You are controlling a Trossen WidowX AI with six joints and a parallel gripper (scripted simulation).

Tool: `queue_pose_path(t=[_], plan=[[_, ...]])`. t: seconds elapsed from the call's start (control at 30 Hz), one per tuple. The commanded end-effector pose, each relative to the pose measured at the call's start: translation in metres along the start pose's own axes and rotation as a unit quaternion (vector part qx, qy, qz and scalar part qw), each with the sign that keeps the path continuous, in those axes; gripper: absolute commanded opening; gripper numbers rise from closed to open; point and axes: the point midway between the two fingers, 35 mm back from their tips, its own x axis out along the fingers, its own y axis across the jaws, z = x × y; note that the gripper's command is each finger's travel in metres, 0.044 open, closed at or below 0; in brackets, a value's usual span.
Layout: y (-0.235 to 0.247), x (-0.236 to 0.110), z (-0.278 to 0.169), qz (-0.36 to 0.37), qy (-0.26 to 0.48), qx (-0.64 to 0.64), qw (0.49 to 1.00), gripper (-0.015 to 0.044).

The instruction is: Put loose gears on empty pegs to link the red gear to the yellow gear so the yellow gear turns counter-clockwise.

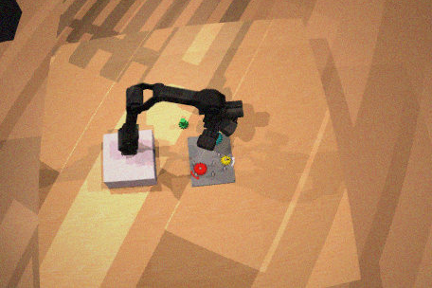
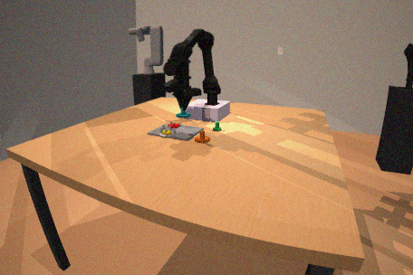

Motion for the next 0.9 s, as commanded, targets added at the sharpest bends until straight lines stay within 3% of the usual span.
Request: queue_pose_path(t=[0.0, 0.87], plan=[[-0.009, 0.005, 0.003, -0.001, 0.003, -0.002, 1.000, 0.0000], [-0.067, 0.025, 0.021, -0.003, 0.002, -0.012, 1.000, 0.0000]])
